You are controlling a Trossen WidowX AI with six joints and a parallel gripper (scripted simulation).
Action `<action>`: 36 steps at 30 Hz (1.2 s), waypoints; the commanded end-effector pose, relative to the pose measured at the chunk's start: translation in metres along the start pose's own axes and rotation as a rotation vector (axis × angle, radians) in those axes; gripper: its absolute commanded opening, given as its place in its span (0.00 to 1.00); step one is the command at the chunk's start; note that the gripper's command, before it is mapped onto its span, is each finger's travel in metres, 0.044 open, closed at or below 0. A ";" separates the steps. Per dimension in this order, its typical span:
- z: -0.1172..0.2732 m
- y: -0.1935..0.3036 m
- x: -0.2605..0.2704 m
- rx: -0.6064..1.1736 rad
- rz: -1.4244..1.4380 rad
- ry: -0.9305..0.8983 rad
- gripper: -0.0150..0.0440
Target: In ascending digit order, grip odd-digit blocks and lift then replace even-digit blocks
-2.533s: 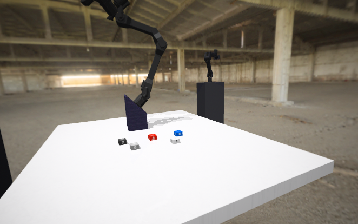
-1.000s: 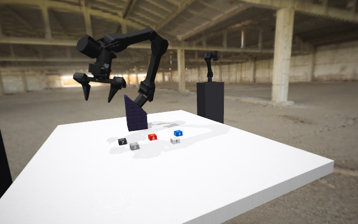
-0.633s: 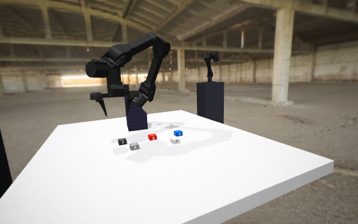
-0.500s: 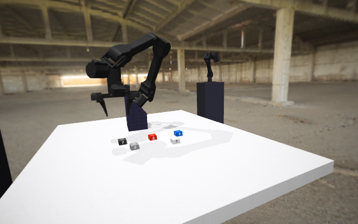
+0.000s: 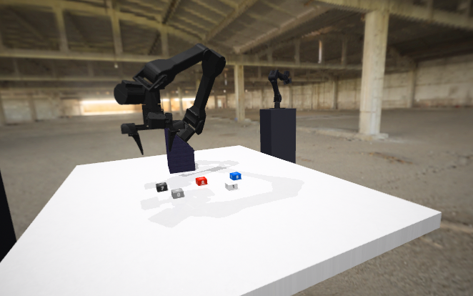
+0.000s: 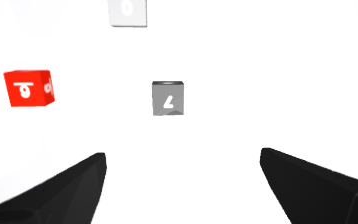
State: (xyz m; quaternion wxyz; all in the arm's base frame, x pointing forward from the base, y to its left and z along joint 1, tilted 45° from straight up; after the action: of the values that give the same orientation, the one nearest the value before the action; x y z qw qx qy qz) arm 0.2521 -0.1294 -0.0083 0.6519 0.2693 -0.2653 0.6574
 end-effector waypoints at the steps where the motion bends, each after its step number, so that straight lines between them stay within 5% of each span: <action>1: 0.000 0.001 0.000 0.007 0.003 0.001 0.93; 14: -0.001 0.004 0.139 0.009 0.001 -0.008 0.93; 36: -0.001 0.005 0.141 0.009 0.001 -0.009 0.93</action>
State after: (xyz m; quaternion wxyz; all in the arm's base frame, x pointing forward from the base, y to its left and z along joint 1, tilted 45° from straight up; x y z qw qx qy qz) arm 0.2465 -0.0290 0.0893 0.6479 0.2724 -0.2642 0.6604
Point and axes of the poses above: the point midway between the two fingers, 35 mm back from their tips, its own z axis back along the fingers, its own x axis across the jaws, y = z × x, the point moved 6 cm from there along z, back along the fingers, and after that the axes turned 8 degrees about -z, right-handed, at the moved point
